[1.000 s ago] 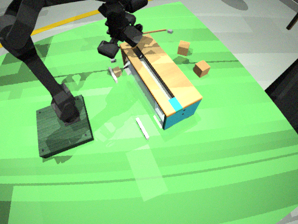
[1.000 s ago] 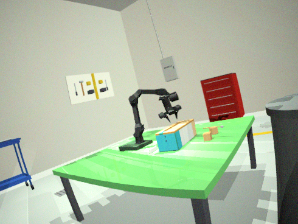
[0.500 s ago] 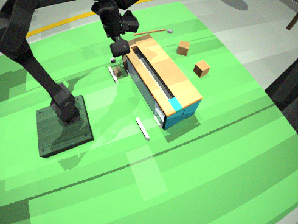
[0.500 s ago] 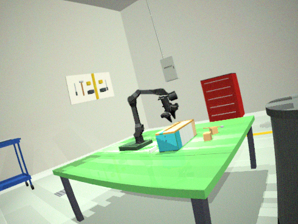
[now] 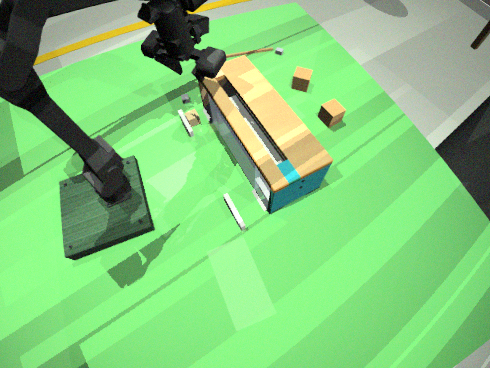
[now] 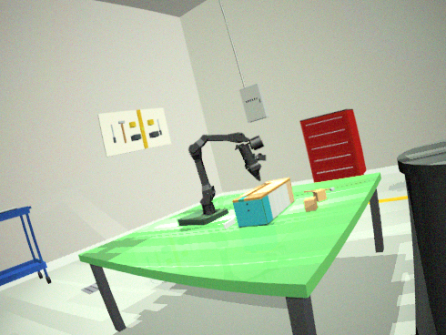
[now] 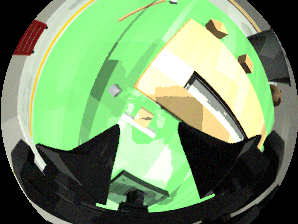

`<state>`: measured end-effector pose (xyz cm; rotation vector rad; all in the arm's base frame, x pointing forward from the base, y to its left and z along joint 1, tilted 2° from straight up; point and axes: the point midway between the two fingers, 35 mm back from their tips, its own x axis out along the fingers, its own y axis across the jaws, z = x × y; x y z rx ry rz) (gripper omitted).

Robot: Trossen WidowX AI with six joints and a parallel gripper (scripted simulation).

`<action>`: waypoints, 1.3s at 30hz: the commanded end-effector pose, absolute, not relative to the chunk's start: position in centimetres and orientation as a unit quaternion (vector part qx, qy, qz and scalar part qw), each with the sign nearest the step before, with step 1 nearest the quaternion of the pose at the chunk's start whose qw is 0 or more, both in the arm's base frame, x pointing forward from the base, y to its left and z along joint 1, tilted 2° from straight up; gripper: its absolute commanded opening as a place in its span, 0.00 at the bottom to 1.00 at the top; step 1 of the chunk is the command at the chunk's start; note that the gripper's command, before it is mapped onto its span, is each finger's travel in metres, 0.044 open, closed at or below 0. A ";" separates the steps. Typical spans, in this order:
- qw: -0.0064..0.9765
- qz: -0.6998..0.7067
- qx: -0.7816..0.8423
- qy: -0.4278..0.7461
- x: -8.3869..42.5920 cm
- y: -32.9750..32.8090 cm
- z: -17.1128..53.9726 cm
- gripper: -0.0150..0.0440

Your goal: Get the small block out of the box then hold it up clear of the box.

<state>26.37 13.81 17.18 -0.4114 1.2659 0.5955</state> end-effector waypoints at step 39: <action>-0.004 0.521 -0.853 -0.028 24.2 14.1 18.0 0.74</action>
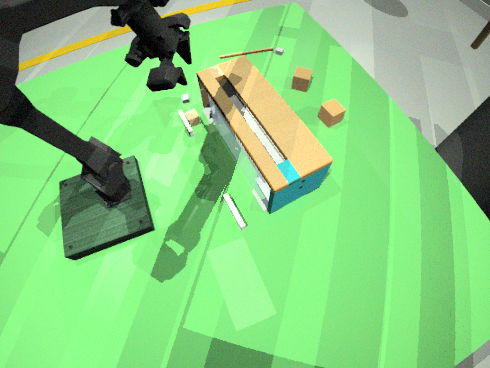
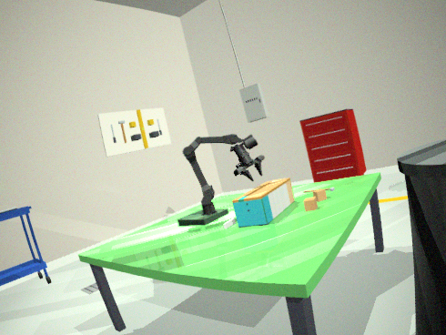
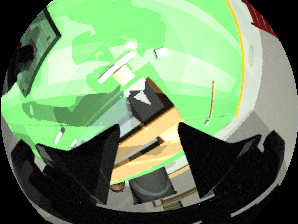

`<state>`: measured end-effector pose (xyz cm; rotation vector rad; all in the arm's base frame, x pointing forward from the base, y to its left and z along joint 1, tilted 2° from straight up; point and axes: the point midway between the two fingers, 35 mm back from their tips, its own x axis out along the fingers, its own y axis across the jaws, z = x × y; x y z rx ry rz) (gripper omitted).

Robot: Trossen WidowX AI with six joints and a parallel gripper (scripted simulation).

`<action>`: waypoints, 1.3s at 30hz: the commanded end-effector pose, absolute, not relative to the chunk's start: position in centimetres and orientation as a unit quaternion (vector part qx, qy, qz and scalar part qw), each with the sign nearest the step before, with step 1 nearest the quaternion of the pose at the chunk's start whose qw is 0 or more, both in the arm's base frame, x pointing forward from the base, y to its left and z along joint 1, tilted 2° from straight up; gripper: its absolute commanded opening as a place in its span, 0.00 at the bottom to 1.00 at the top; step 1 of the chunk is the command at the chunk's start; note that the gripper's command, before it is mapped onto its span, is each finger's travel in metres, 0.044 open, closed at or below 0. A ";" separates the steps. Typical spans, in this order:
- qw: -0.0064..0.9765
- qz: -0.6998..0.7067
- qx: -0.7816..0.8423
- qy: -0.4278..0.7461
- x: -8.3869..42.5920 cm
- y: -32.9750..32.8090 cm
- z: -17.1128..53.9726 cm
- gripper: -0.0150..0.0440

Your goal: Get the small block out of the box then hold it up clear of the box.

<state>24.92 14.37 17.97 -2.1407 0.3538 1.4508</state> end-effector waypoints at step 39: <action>-0.004 0.521 -0.853 -0.028 24.8 14.1 8.0 0.74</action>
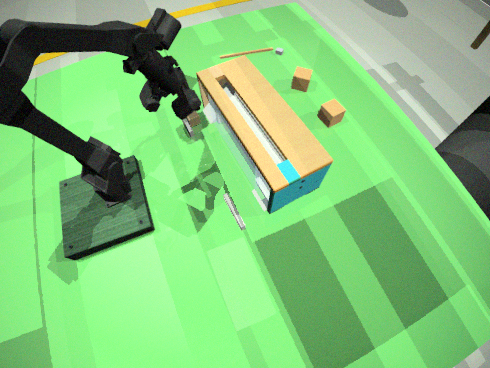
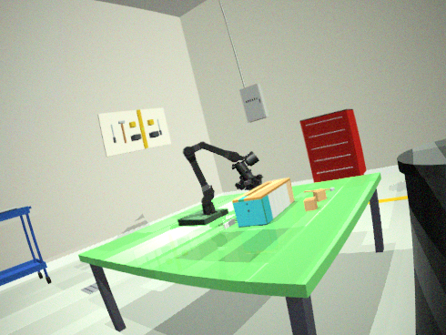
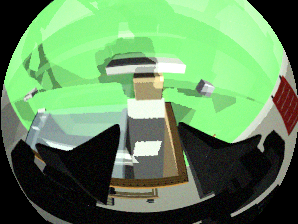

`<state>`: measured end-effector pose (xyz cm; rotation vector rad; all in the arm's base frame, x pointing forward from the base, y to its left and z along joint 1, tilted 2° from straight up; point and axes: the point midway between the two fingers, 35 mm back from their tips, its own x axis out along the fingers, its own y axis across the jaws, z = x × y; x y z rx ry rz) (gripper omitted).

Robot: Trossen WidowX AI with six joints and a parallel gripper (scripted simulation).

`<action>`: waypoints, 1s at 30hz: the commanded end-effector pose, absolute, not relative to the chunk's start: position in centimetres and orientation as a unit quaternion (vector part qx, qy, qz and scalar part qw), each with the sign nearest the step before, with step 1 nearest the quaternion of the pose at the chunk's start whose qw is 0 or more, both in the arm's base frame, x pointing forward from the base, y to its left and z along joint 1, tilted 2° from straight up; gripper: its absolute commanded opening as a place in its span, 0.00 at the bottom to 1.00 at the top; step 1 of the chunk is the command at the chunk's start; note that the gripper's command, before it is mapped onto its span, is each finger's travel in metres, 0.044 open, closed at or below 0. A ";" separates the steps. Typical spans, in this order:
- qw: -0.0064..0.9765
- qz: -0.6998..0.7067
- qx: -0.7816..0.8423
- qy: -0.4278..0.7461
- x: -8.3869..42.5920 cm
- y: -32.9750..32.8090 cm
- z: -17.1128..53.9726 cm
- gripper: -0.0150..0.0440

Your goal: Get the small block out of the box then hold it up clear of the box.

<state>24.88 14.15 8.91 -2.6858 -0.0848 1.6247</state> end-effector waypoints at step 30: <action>-0.004 0.521 -0.853 -0.028 25.0 14.3 3.2 0.74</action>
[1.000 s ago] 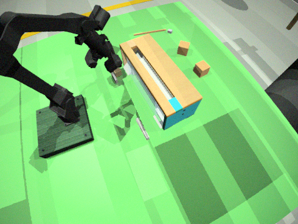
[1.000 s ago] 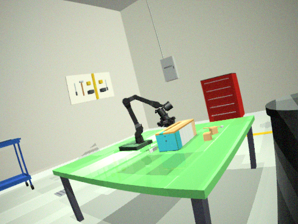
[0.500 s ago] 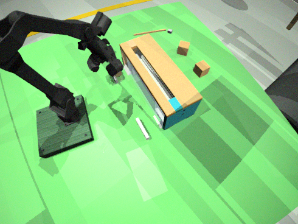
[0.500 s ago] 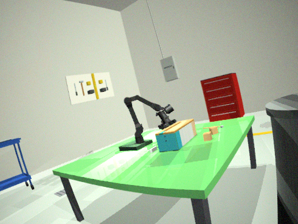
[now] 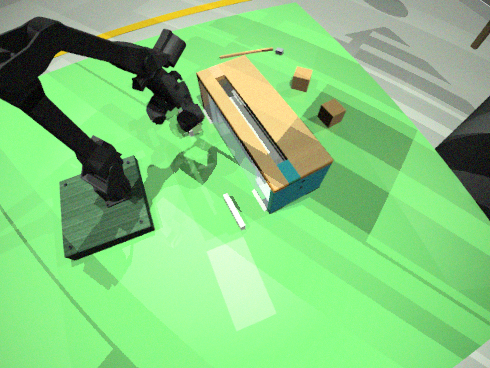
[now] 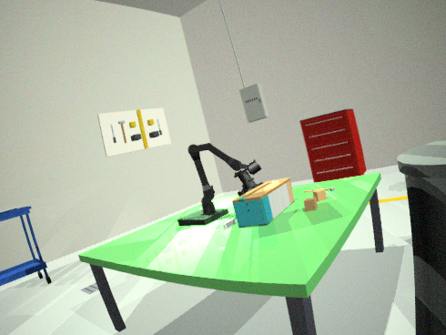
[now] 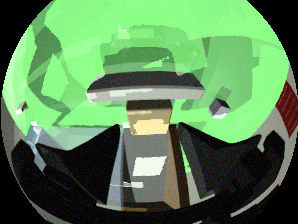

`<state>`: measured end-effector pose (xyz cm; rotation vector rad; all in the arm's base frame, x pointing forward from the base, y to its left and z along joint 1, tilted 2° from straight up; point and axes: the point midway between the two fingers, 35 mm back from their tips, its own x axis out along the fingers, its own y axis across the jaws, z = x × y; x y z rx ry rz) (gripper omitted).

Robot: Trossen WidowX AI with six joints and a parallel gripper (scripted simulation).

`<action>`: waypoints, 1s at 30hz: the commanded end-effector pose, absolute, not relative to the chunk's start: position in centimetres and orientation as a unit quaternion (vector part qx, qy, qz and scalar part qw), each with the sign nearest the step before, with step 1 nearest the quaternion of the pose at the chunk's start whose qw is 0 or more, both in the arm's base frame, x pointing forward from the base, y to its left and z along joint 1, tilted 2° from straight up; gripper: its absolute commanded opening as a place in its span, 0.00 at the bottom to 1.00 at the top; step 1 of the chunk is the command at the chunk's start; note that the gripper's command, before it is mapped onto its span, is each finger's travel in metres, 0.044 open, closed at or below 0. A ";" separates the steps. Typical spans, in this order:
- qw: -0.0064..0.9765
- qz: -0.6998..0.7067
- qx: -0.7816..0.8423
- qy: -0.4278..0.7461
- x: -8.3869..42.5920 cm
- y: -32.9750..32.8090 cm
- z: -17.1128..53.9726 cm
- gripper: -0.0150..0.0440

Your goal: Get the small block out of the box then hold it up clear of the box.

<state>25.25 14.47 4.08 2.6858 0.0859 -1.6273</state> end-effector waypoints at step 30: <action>0.001 -0.519 0.854 0.027 24.8 14.3 8.9 0.25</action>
